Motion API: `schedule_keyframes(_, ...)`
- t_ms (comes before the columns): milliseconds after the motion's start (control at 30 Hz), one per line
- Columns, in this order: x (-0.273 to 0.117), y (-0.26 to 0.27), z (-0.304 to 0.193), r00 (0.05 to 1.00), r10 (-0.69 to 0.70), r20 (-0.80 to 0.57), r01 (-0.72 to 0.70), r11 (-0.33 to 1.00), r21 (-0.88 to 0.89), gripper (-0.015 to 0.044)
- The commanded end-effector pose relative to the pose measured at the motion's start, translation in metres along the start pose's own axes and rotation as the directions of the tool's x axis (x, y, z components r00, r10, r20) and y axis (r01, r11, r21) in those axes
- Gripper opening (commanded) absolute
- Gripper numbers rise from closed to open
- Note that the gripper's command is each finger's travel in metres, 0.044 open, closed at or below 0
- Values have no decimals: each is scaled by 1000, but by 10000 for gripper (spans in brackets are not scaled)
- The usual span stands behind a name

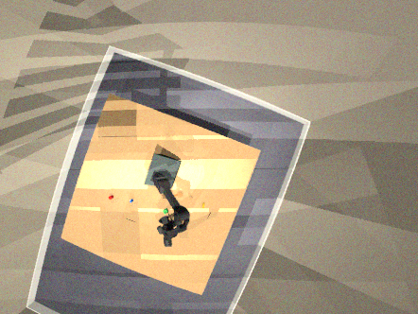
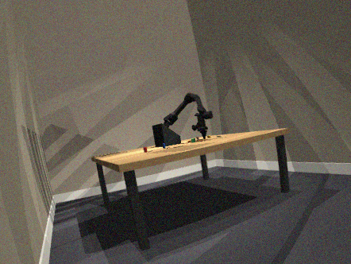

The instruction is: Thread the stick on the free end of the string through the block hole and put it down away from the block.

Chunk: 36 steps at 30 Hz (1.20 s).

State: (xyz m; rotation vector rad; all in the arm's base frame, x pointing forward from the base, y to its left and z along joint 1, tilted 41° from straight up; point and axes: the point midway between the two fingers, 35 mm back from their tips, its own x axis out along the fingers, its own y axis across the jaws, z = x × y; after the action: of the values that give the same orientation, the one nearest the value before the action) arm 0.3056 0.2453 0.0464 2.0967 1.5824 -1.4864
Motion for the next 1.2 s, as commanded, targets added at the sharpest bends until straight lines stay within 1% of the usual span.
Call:
schedule_keyframes(0, -2, -1, 4, 1000, 0, -8, 0, 1000, -12, 0)
schedule_keyframes(267, -3, -2, 12, 1000, 0, -9, 0, 1000, -11, 0)
schedule_keyframes(1167, -2, -2, 11, 1000, 0, -11, 0, 1000, -11, 0)
